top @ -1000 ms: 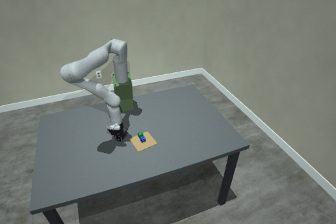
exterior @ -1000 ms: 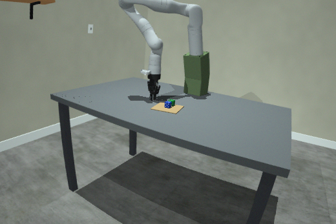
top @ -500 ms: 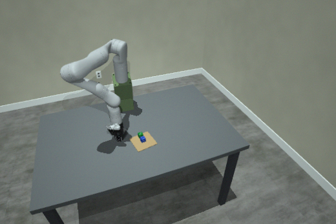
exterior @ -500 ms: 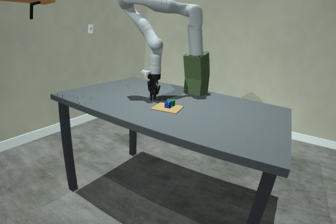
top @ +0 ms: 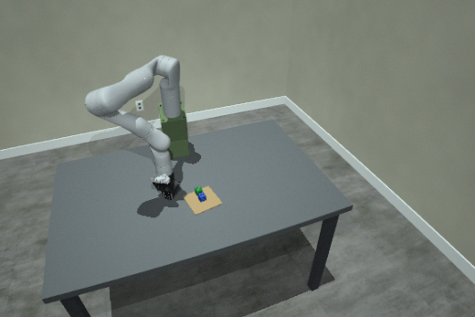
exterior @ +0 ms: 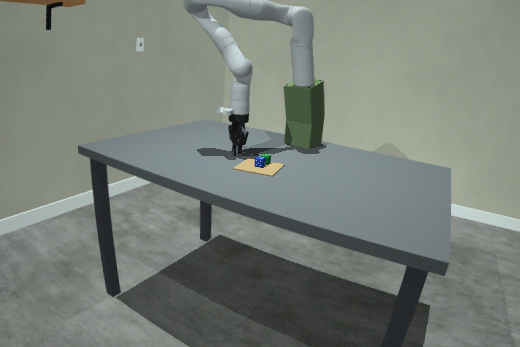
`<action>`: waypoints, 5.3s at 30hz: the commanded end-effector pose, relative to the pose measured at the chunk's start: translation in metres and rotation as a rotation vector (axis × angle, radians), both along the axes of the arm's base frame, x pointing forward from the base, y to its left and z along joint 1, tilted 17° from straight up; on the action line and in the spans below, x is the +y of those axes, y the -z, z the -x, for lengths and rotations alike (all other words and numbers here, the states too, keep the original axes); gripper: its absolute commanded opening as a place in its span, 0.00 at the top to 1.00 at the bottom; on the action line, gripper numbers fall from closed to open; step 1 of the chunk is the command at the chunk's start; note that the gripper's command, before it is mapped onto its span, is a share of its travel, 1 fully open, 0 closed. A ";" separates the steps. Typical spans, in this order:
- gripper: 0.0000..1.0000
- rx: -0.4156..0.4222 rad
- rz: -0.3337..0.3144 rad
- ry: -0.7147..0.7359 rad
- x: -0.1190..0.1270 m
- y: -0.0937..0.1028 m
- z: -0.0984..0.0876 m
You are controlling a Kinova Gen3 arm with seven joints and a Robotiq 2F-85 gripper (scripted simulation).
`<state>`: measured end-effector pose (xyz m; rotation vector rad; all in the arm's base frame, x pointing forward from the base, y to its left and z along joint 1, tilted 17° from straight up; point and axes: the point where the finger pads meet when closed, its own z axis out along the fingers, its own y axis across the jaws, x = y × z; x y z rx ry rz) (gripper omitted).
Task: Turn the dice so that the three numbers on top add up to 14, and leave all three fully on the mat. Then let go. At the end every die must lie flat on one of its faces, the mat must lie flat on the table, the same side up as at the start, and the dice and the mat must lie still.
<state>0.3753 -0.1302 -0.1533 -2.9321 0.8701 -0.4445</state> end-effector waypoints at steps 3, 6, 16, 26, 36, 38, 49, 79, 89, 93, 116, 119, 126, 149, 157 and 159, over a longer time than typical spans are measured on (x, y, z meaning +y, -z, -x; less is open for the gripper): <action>0.74 -0.002 0.002 0.000 0.000 -0.015 0.003; 0.74 -0.002 0.002 0.000 0.000 -0.033 0.009; 0.74 -0.002 0.002 0.000 0.002 -0.080 0.023; 0.74 -0.002 0.002 0.000 0.002 -0.094 0.027; 0.74 -0.002 0.009 -0.025 0.003 -0.093 0.027; 0.74 -0.001 0.024 -0.072 0.003 -0.092 0.026; 0.74 0.015 0.167 -0.548 0.004 -0.084 0.017; 0.74 -0.029 0.226 -0.699 0.002 -0.079 0.018; 0.74 -0.129 0.244 -0.692 0.003 -0.081 0.016; 0.74 -0.192 0.258 -0.692 0.002 -0.079 0.017; 0.74 -0.615 0.338 -0.653 0.003 -0.079 0.016; 0.74 -0.635 0.342 -0.651 0.004 -0.080 0.016; 0.74 -0.766 0.367 -0.635 0.003 -0.079 0.016; 0.74 -1.025 0.414 -0.596 0.002 -0.079 0.017; 0.74 -1.050 0.418 -0.594 0.003 -0.079 0.018; 0.74 -1.055 0.419 -0.594 0.003 -0.079 0.018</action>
